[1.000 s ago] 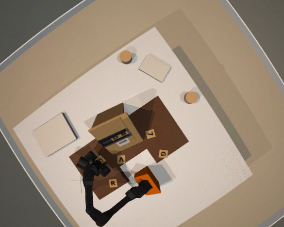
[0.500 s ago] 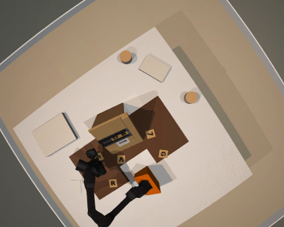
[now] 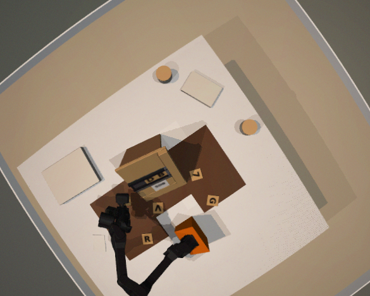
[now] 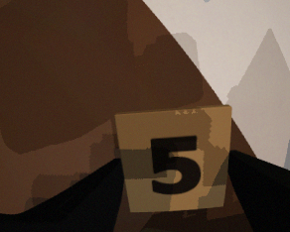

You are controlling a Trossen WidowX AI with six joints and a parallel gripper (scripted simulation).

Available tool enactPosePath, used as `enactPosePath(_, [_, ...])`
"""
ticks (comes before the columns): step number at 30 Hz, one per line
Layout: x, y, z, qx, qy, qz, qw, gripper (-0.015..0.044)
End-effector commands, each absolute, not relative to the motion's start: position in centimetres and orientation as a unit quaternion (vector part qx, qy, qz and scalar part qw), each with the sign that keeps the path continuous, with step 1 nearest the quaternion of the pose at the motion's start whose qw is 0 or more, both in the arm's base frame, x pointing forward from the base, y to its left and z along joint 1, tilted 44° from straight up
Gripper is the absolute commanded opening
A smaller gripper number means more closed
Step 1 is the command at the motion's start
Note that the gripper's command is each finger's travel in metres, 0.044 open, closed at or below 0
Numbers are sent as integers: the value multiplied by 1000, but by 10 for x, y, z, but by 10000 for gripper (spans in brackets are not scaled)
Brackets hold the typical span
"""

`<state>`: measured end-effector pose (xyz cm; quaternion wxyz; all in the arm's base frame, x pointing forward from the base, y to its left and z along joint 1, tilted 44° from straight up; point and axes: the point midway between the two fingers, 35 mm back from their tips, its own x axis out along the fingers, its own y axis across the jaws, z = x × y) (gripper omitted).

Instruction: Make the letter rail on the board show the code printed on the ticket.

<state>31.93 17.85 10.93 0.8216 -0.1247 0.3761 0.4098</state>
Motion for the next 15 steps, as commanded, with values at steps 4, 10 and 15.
enactPosePath(4, [330,168,120,-38,386,333,859,0])
enactPosePath(10, [338,160,129,38,387,273,880,0])
enactPosePath(15, [344,153,136,105,382,226,890,0])
